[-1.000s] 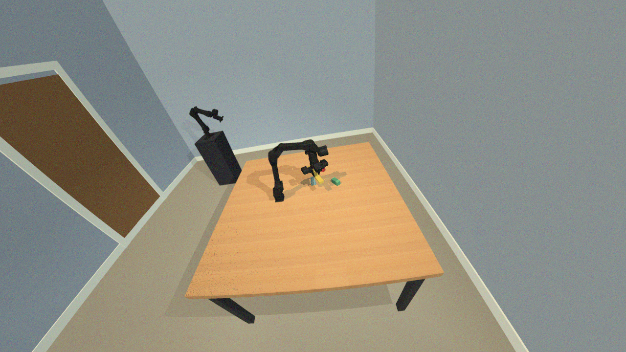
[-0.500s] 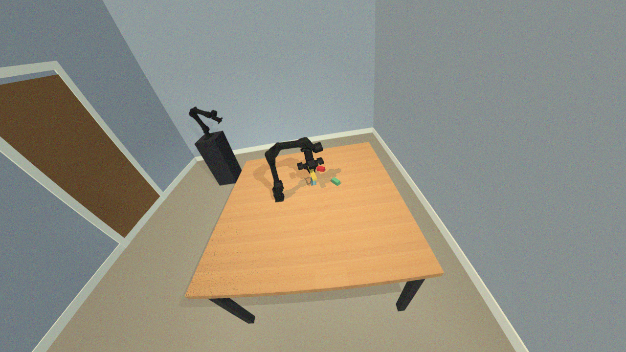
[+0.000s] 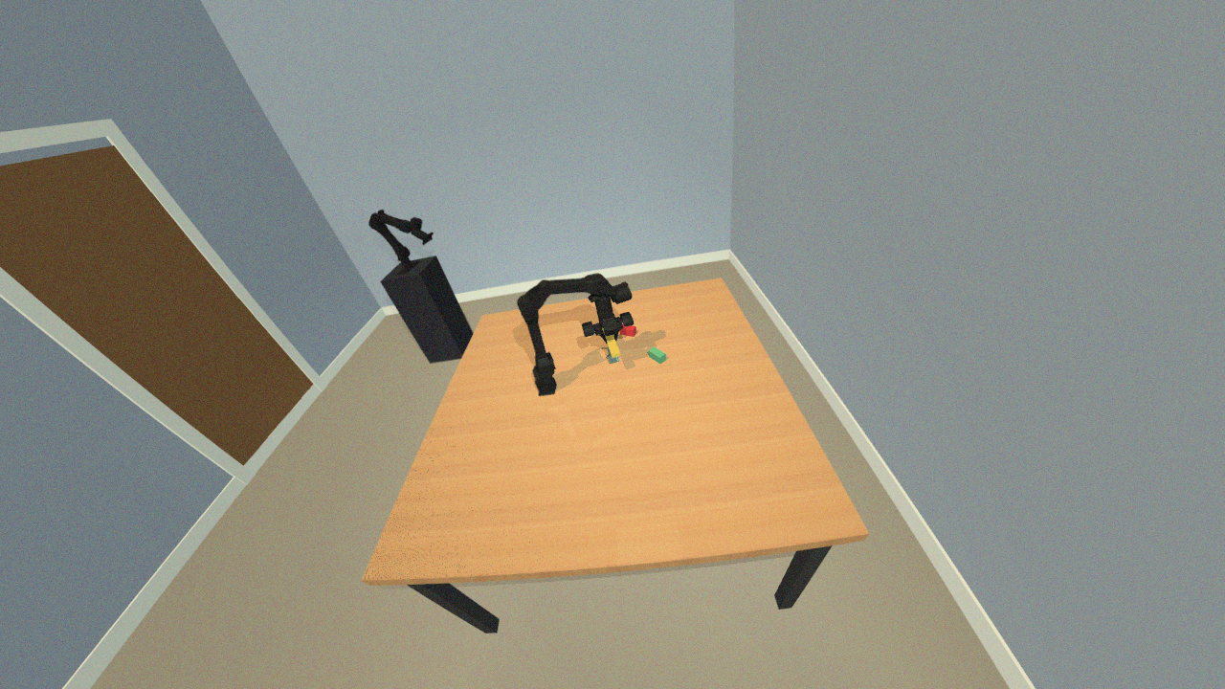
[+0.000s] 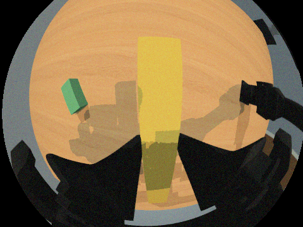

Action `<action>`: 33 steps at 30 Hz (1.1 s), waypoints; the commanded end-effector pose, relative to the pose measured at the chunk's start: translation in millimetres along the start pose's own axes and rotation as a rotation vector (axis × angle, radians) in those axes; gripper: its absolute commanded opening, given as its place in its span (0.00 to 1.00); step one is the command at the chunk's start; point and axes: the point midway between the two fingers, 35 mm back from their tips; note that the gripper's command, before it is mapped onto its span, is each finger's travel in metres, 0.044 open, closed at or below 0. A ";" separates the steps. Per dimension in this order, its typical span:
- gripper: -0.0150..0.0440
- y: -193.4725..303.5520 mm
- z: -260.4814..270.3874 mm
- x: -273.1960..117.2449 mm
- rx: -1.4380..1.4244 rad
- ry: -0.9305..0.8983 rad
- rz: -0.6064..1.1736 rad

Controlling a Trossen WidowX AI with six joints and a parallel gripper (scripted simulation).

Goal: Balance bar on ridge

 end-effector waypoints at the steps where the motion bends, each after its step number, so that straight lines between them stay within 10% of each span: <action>1: 0.25 -0.7 -1.0 6.3 0.005 0.002 -0.002; 33: 0.25 -1.4 -2.9 25.2 0.006 0.002 -0.003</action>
Point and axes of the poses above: the point midway between the two fingers, 35 mm back from their tips, its own x axis out along the fingers, its own z axis across the jaws, y = z × x, and after that the axes turned 4 degrees about x, right-handed
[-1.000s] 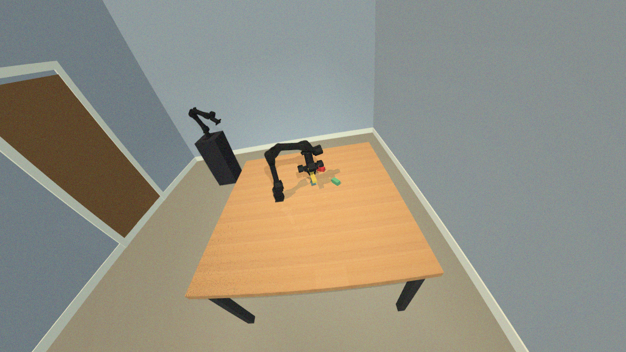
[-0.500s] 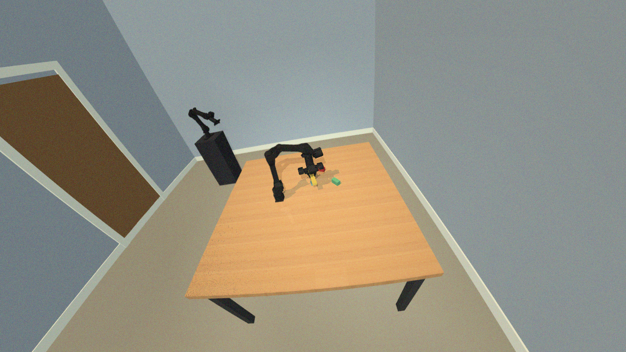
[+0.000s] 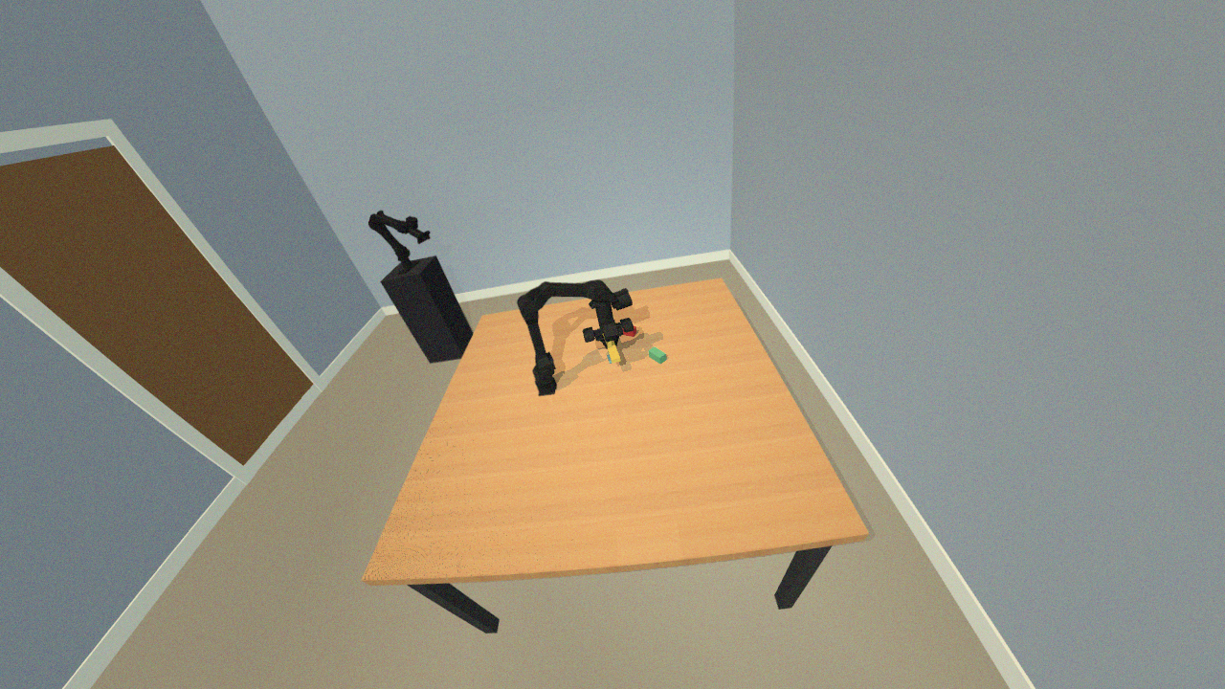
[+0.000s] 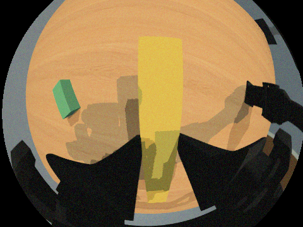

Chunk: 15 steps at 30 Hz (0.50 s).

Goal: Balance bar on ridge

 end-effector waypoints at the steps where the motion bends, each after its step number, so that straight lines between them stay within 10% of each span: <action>1: 0.25 -0.2 0.3 0.3 0.005 -0.003 -0.001; 15: 0.25 -0.1 0.3 1.5 0.005 -0.003 -0.001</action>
Point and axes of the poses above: the point midway between the two fingers, 35 mm back from their tips, its own x axis out along the fingers, its own z axis across the jaws, y = z × x, and after that the axes turned 4 degrees about x, right-handed
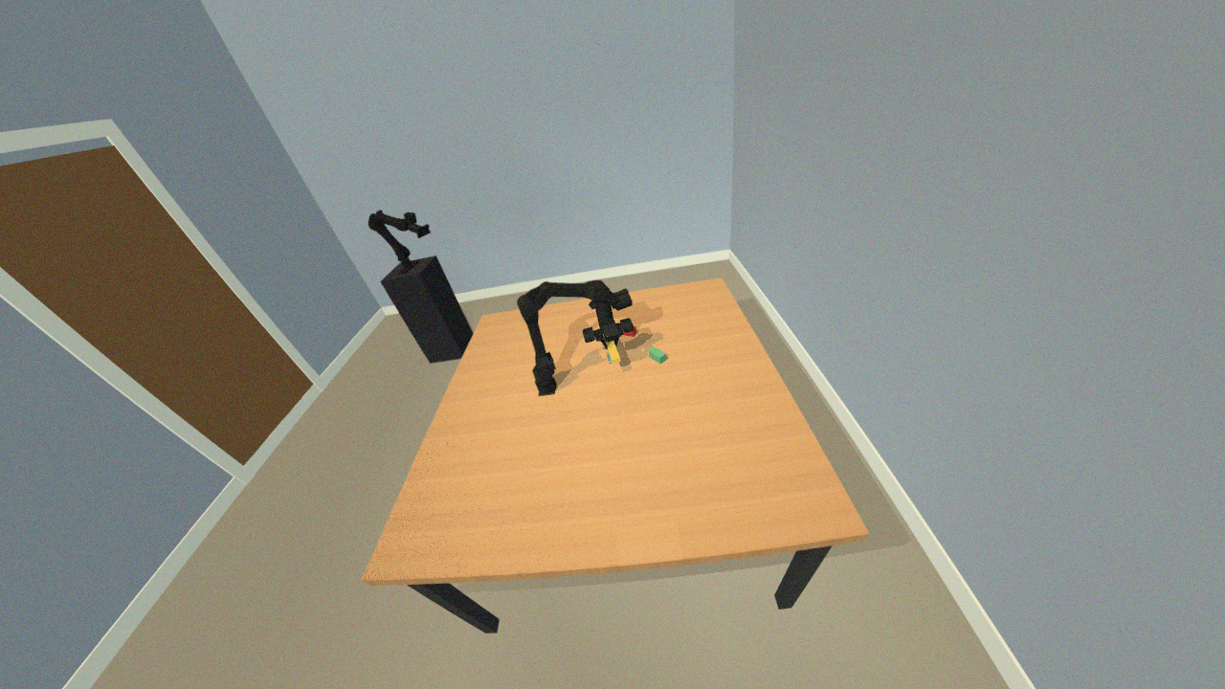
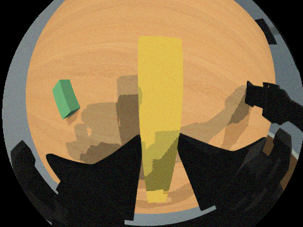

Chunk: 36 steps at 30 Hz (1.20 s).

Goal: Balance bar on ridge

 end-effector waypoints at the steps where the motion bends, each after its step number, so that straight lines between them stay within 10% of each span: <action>1: 0.25 -0.2 0.3 0.5 0.005 -0.002 -0.002; 36: 0.25 -0.1 0.3 3.4 0.005 -0.002 -0.002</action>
Point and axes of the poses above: the point midway between the two fingers, 35 mm back from their tips, its own x axis out along the fingers, its own z axis across the jaws, y = z × x, and after that the axes turned 4 degrees about x, right-handed
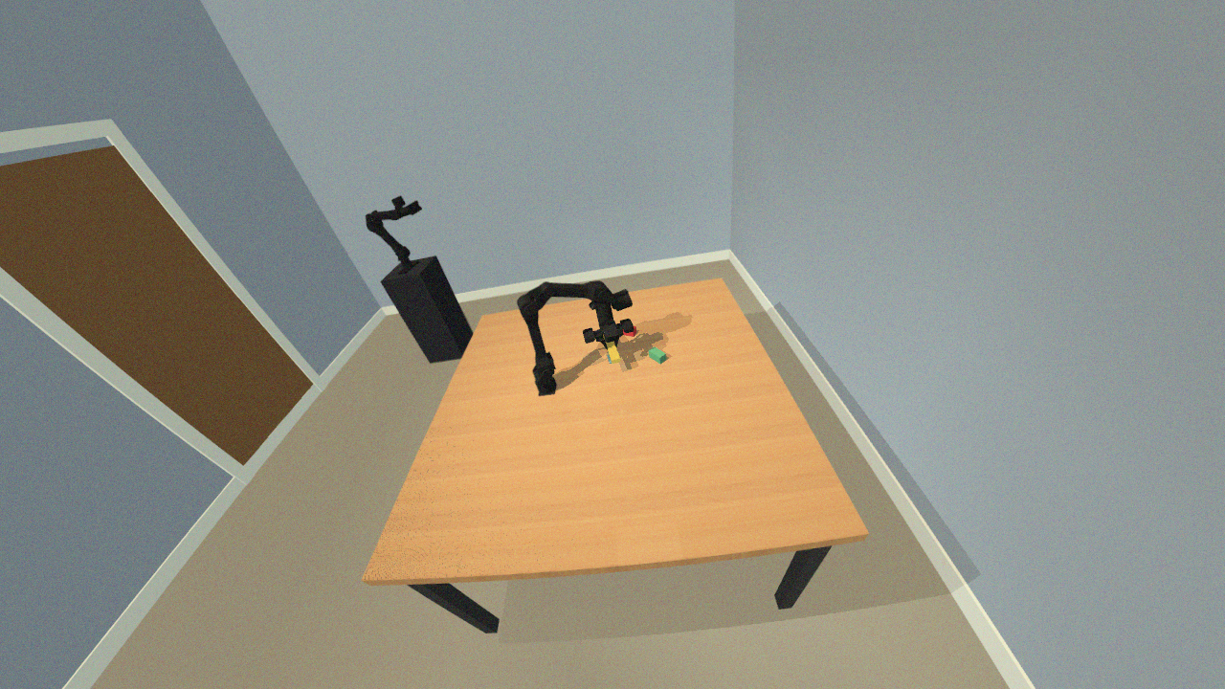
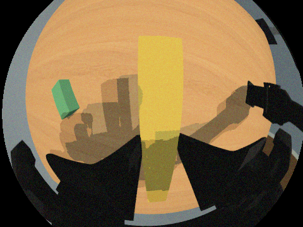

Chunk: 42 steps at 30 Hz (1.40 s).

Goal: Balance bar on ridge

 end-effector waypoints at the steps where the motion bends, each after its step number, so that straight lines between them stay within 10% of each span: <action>1: 0.25 -0.2 0.3 0.9 0.005 0.000 -0.002; 42: 0.25 -0.2 0.0 4.4 0.005 0.000 -0.002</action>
Point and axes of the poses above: the point midway between the two fingers, 35 mm back from their tips, its own x axis out along the fingers, its own z axis across the jaws, y = z × x, and after that the axes turned 4 degrees about x, right-handed
